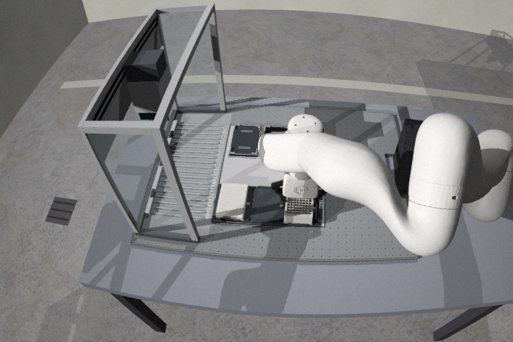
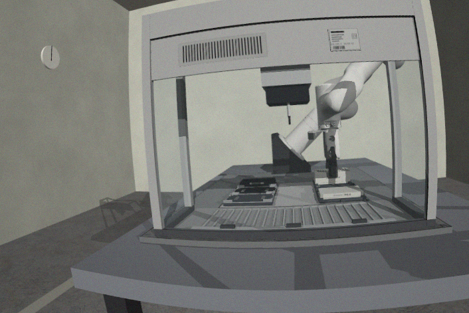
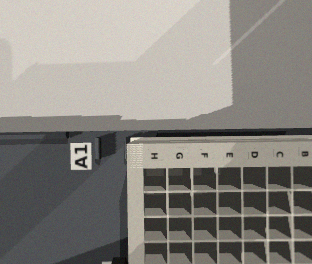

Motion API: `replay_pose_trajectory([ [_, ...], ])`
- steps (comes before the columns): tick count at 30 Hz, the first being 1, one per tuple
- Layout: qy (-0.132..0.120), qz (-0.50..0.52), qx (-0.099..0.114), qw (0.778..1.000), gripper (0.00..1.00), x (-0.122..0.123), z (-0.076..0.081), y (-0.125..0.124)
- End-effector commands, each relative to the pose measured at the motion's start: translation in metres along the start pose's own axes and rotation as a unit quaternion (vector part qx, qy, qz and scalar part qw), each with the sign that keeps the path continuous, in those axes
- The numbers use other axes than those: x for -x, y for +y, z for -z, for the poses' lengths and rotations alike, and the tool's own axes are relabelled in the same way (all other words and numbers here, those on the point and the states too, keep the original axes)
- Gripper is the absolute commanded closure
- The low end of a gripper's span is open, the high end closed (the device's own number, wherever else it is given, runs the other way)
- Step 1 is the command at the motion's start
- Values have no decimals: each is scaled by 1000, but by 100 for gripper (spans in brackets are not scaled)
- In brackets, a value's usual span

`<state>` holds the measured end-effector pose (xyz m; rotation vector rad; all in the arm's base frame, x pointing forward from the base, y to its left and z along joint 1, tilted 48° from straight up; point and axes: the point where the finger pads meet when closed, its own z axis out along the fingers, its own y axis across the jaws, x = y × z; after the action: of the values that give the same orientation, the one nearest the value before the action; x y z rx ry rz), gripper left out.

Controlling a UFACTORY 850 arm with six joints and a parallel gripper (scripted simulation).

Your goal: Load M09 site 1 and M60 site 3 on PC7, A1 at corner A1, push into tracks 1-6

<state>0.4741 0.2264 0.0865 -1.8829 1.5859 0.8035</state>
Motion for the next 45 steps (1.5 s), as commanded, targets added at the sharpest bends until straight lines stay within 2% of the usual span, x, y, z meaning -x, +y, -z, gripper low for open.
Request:
replay_pose_trajectory([
  [1,0,0,-1,1000,0,0,1,-1],
  [5,0,0,-1,1000,0,0,1,-1],
  [14,0,0,-1,1000,0,0,12,-1],
  [45,0,0,-1,1000,0,0,61,-1],
])
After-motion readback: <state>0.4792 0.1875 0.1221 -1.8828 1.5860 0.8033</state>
